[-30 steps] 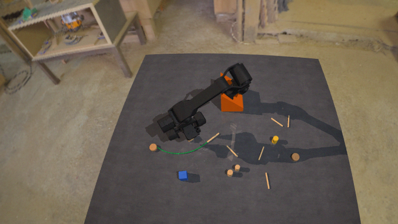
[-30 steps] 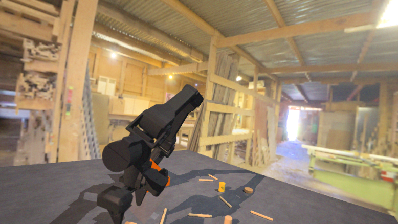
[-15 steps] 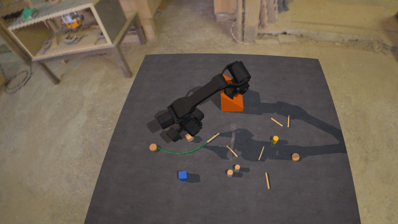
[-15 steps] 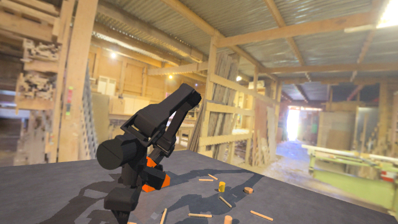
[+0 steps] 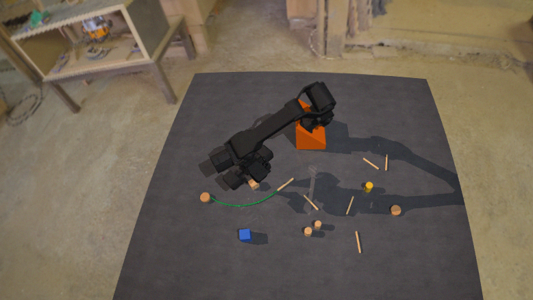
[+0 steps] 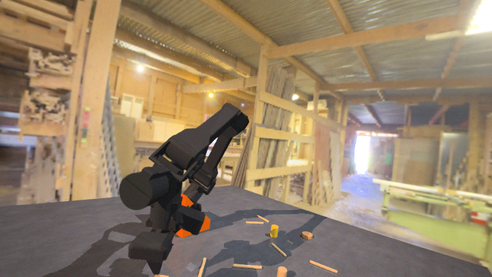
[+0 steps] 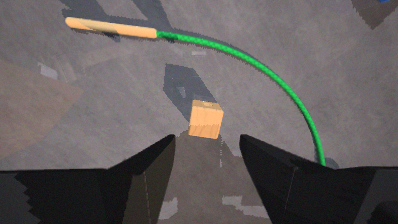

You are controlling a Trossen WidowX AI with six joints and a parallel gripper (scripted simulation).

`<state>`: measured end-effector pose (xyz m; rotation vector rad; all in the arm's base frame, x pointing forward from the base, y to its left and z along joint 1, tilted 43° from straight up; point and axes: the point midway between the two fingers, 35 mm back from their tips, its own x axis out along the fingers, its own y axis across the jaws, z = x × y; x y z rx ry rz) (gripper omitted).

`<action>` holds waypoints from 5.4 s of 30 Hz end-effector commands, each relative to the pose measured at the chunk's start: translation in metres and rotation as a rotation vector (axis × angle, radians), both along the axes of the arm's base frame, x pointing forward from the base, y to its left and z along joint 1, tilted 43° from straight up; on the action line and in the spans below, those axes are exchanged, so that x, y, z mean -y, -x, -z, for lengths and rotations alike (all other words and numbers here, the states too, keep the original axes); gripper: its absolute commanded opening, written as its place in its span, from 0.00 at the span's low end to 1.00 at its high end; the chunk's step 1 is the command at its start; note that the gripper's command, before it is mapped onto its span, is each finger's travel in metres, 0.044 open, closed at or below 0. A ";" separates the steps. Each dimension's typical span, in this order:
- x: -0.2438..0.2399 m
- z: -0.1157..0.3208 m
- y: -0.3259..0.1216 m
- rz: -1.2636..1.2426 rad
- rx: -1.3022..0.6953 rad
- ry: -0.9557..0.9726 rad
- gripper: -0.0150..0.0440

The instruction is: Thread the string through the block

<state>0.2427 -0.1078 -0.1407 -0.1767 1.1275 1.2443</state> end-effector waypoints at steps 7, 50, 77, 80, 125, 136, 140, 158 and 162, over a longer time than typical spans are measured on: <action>0.000 0.000 0.000 0.000 0.000 0.000 0.39; 0.000 0.000 0.000 0.000 0.000 0.000 0.25; -0.075 -0.064 -0.003 -1.100 0.974 -0.161 1.00; -0.075 -0.064 -0.003 -1.100 0.974 -0.161 1.00; -0.099 -0.038 -0.001 -1.099 0.974 -0.161 0.46; -0.111 -0.025 0.002 -1.098 0.975 -0.163 0.46; -0.115 -0.021 0.003 -1.098 0.975 -0.164 0.46; -0.114 -0.020 0.003 -1.105 0.975 -0.161 0.25; -0.112 -0.022 0.002 -1.105 0.975 -0.161 0.25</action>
